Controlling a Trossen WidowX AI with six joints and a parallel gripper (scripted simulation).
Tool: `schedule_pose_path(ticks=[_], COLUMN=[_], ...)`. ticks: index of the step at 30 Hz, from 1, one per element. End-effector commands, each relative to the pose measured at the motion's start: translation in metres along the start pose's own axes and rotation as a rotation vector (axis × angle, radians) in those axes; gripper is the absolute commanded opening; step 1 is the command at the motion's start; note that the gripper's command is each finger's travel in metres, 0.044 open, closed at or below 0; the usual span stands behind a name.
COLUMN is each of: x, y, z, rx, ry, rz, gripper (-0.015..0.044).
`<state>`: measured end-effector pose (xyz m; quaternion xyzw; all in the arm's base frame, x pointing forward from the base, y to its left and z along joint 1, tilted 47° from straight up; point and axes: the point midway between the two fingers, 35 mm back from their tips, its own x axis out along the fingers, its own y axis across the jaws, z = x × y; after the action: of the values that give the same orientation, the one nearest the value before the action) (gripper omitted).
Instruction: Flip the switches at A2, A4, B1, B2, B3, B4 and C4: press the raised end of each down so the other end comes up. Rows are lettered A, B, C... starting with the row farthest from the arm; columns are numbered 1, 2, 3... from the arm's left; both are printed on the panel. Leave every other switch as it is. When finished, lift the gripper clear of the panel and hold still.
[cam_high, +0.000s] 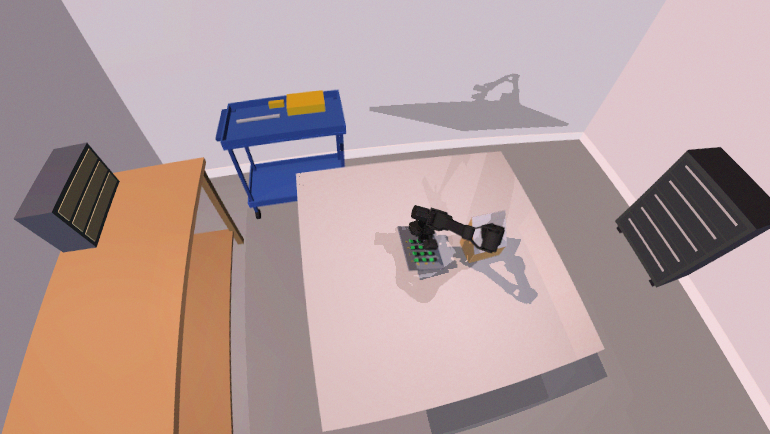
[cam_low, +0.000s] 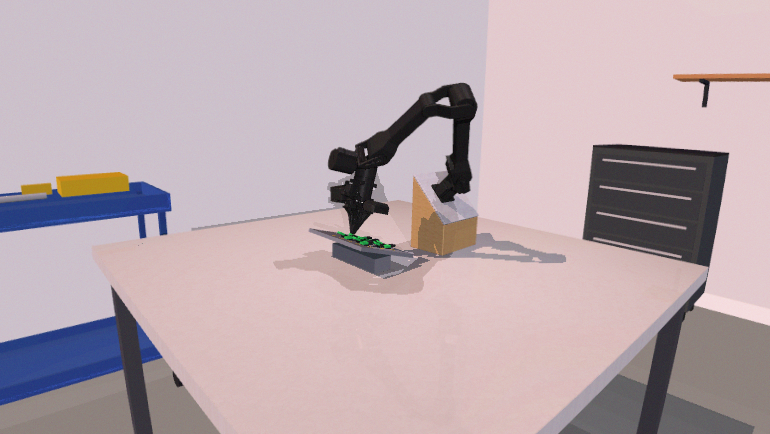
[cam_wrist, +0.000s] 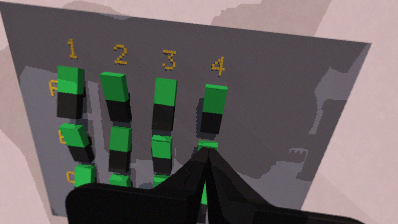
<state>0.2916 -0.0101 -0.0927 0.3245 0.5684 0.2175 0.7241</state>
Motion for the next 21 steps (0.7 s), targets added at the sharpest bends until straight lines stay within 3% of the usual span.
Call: schedule_pose_path(ticks=[1, 21], x=[0.0011, 0.0037], y=[0.0003, 0.0003], z=[-0.0006, -0.0006], rx=[0.006, 0.006], ry=[0.0, 0.0], rz=[0.005, 0.005], gripper=[0.0, 0.0])
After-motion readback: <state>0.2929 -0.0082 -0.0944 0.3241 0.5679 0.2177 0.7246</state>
